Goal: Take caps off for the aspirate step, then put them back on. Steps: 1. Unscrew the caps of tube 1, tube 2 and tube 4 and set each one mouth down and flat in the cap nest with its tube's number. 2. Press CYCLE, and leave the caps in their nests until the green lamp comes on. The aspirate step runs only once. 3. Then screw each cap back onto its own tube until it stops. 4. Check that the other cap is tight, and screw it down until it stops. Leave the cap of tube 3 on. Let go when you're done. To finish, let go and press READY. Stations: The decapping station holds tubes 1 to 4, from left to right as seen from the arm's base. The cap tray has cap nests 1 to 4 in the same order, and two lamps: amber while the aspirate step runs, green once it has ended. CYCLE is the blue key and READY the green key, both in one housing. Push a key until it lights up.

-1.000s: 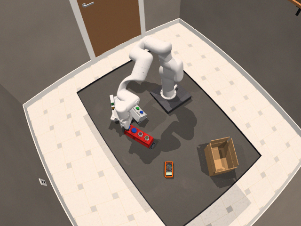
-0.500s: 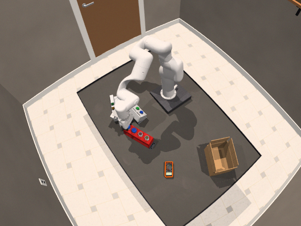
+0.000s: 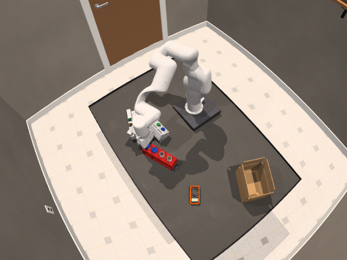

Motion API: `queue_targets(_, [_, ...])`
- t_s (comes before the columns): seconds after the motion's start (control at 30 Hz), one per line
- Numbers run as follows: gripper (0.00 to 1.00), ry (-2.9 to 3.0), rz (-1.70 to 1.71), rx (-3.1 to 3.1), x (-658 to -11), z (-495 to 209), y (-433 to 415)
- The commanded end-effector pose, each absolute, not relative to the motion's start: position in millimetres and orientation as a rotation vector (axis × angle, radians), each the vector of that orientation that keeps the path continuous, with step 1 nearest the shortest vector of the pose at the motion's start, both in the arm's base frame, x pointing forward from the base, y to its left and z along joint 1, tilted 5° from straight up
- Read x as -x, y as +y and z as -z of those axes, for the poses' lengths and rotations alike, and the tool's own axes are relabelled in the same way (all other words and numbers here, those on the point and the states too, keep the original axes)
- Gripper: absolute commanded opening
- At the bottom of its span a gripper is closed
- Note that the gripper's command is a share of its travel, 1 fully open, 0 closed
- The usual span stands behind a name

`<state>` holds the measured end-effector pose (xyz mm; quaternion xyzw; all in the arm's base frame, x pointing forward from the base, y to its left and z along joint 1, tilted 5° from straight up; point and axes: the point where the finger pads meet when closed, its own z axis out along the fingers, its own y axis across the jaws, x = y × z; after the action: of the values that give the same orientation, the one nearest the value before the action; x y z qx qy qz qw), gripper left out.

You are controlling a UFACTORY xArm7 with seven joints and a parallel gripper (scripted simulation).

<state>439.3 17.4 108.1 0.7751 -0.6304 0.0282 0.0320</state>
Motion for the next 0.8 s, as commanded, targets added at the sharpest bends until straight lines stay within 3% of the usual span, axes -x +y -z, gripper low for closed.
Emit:
queue_targets(0.0, [0.00,-1.944,-0.093,-2.389,-441,-110,18])
queue_targets(0.77, [0.00,-1.944,-0.093,-2.389,-441,-134,20])
